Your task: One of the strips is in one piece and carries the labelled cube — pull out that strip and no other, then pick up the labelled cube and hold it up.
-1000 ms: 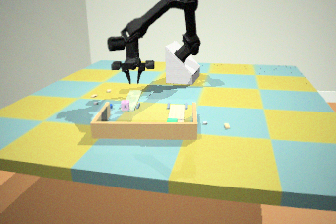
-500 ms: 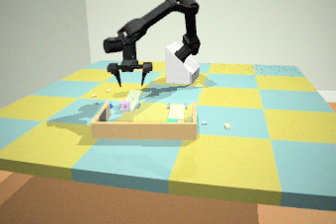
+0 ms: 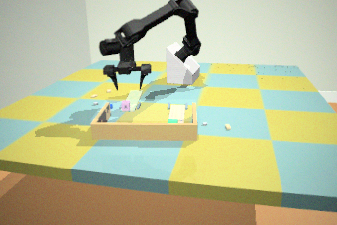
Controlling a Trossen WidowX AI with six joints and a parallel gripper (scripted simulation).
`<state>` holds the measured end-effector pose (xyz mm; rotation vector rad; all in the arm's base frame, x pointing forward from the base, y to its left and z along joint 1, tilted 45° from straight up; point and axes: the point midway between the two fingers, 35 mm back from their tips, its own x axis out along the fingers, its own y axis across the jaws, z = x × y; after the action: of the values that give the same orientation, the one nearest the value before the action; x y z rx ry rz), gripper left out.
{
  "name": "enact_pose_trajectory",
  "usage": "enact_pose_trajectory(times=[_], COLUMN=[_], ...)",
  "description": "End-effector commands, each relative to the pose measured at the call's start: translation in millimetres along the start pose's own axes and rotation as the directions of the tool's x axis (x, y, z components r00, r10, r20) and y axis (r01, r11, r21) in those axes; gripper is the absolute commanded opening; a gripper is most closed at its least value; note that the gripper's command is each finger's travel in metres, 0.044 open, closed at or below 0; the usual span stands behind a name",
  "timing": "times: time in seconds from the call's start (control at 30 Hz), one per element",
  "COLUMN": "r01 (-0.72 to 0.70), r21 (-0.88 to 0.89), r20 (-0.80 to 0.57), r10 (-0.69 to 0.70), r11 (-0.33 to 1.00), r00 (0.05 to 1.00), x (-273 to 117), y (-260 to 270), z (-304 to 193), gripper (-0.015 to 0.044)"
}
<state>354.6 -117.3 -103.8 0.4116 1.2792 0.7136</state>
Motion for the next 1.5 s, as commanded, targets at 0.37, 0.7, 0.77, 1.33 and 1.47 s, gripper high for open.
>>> enact_pose_trajectory(times=[0.37, 0.7, 0.77, 1.33, 1.47], r01=[-0.002, -0.002, -0.002, -0.003, -0.004], r21=[0.000, -0.001, -0.001, -0.001, -0.001], r20=[0.006, 0.007, 0.007, 0.008, 0.008], r10=[0.002, 0.002, 0.002, 0.003, 0.004], r11=[1.000, 1.000, 1.000, 1.000, 1.000], r00=[1.000, 1.000, 1.000, 1.000, 1.000], x=[-7, -8, -5, 23, 30], y=[-5, -6, -6, -6, -6], z=[59, 84, 84, 85, 85], gripper=[0.0440, 0.0361, 0.0309, 0.0250, 0.0250])
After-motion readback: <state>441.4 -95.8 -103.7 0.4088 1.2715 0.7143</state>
